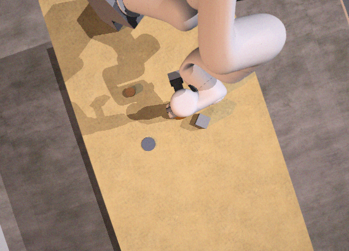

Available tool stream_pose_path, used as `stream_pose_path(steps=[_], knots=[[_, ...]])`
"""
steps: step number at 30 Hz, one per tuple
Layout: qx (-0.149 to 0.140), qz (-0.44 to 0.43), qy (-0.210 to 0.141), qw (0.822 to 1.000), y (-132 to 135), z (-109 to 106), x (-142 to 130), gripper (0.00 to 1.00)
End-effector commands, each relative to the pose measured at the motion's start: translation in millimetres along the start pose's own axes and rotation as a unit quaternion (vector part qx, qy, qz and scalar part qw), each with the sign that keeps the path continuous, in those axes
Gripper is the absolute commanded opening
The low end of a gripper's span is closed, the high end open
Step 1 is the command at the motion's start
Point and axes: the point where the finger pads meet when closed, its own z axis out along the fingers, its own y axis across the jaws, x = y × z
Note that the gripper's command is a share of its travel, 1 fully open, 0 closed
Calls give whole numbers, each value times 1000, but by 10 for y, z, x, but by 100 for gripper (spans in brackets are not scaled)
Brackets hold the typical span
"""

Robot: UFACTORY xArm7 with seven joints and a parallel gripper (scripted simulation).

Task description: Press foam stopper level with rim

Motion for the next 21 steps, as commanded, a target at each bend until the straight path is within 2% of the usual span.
stream_pose_path(steps=[1,21], knots=[[-1,0,-5,1000,-5,108,-19,0],[-1,0,-5,1000,-5,172,-19,0]])
